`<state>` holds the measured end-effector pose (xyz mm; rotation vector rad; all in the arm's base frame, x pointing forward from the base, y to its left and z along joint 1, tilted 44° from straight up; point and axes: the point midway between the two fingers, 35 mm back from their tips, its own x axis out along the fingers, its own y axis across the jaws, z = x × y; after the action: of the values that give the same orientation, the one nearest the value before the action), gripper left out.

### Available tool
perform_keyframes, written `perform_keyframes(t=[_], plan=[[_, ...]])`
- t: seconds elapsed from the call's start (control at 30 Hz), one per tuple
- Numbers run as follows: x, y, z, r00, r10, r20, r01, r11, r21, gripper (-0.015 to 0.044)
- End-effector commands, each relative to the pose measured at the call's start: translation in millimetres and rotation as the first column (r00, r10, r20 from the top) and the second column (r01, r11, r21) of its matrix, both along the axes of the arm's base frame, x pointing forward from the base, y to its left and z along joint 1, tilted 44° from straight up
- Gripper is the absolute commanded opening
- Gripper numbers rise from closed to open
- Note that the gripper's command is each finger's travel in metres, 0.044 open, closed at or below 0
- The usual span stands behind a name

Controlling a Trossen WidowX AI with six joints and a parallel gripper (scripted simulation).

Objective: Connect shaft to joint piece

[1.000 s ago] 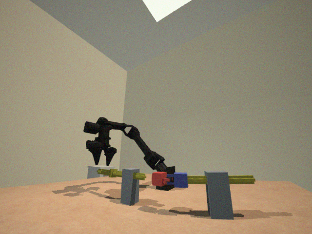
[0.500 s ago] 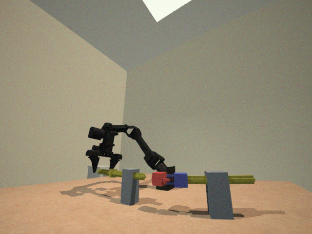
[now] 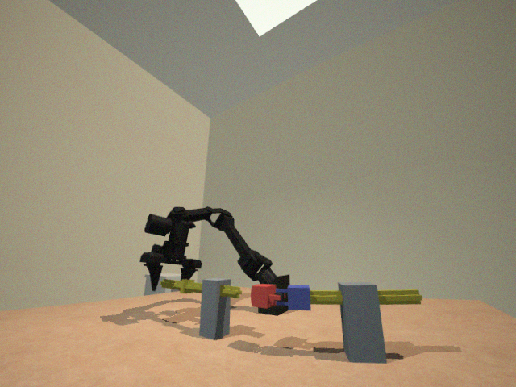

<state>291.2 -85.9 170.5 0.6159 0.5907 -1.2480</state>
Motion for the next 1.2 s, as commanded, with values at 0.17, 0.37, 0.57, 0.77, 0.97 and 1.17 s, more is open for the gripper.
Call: perform_keyframes(t=[0.17,0.37,0.57,0.77,0.97,1.17], plan=[[2.2,-8.5,-10.4,1.0,0.003,-0.006,-0.003,1.0,0.001,0.044],[2.2,-8.7,-10.6,1.0,0.003,-0.006,-0.003,1.0,0.001,0.0309],[2.2,-8.7,-10.6,1.0,0.003,-0.006,-0.003,1.0,0.001,0.0151],[2.2,-8.7,-10.6,1.0,0.003,-0.006,-0.003,1.0,0.001,0.0102],[2.2,-8.7,-10.6,1.0,0.003,-0.006,-0.003,1.0,0.001,0.0102],[2.2,-8.7,-10.6,1.0,0.003,-0.006,-0.003,1.0,0.001,0.0067]])
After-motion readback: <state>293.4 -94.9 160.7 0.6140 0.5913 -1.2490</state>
